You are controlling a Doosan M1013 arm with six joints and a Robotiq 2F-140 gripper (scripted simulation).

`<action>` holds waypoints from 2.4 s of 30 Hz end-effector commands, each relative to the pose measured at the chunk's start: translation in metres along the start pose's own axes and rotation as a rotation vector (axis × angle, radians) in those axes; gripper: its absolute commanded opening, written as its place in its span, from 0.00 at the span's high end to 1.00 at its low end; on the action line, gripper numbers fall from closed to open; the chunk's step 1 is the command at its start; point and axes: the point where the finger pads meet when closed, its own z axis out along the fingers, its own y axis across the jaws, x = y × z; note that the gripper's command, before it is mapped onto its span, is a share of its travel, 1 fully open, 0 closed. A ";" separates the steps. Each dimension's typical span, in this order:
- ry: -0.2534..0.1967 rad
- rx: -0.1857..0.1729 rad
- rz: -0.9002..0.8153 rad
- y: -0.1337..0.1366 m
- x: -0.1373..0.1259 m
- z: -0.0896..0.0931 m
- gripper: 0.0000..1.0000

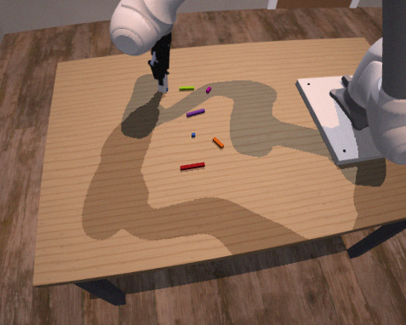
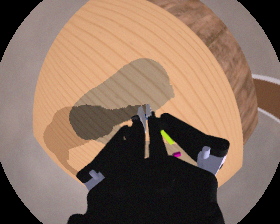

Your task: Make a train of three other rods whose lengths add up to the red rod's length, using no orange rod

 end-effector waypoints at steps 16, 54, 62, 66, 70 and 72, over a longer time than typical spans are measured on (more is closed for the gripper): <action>0.000 0.000 0.000 0.000 0.000 0.000 0.97; 0.000 0.000 0.000 0.000 0.000 -0.100 0.97; 0.000 0.000 -0.020 -0.009 -0.005 -0.100 0.97; 0.000 0.000 -0.125 -0.055 -0.036 -0.101 0.97; 0.000 0.000 -0.191 -0.081 -0.056 -0.101 0.97; 0.000 0.000 -0.253 -0.105 -0.077 -0.101 0.97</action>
